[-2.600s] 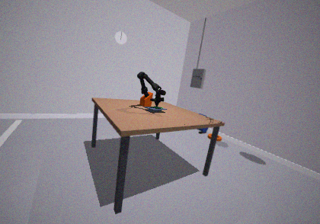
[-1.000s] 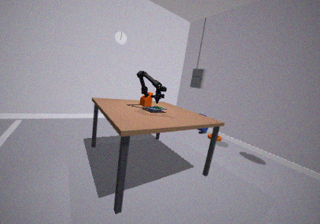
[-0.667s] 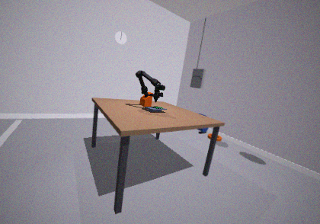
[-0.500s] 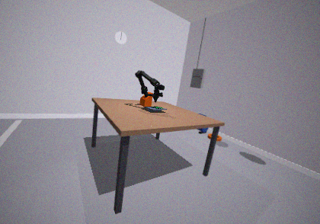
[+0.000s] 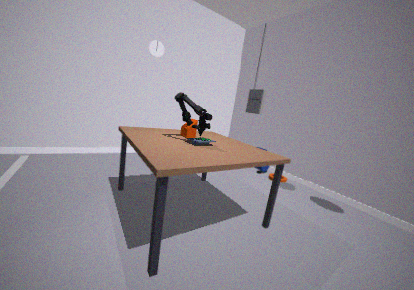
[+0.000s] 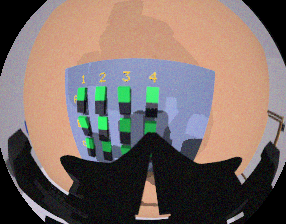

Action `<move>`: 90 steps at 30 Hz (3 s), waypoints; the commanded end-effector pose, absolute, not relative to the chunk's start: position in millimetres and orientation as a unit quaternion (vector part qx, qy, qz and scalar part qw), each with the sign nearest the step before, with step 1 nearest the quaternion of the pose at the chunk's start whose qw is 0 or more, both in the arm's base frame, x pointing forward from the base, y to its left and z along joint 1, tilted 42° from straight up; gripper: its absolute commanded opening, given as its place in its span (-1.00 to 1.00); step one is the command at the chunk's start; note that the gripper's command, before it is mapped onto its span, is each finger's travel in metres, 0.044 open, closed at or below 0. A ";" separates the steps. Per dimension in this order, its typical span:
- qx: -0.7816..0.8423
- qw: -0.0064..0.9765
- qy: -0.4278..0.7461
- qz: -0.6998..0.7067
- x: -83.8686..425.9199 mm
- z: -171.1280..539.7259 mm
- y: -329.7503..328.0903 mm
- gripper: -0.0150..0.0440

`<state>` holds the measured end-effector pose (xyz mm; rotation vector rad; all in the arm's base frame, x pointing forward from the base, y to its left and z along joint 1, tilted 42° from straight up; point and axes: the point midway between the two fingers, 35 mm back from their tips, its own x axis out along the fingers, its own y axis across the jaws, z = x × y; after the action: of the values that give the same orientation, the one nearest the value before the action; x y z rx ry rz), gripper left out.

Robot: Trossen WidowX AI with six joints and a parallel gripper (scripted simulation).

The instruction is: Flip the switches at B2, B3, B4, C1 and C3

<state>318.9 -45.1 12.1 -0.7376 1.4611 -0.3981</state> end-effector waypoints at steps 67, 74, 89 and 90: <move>-0.330 0.660 0.651 -0.177 318.4 -6.6 -62.3 -0.49; -0.330 0.660 0.651 -0.177 318.5 -7.3 -62.9 -0.49; -0.331 0.660 0.651 -0.177 318.8 -8.8 -64.3 -0.49; -0.331 0.660 0.651 -0.177 318.8 -8.9 -64.4 -0.49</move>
<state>319.5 -63.1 -8.3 -0.7403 1.4704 -0.3997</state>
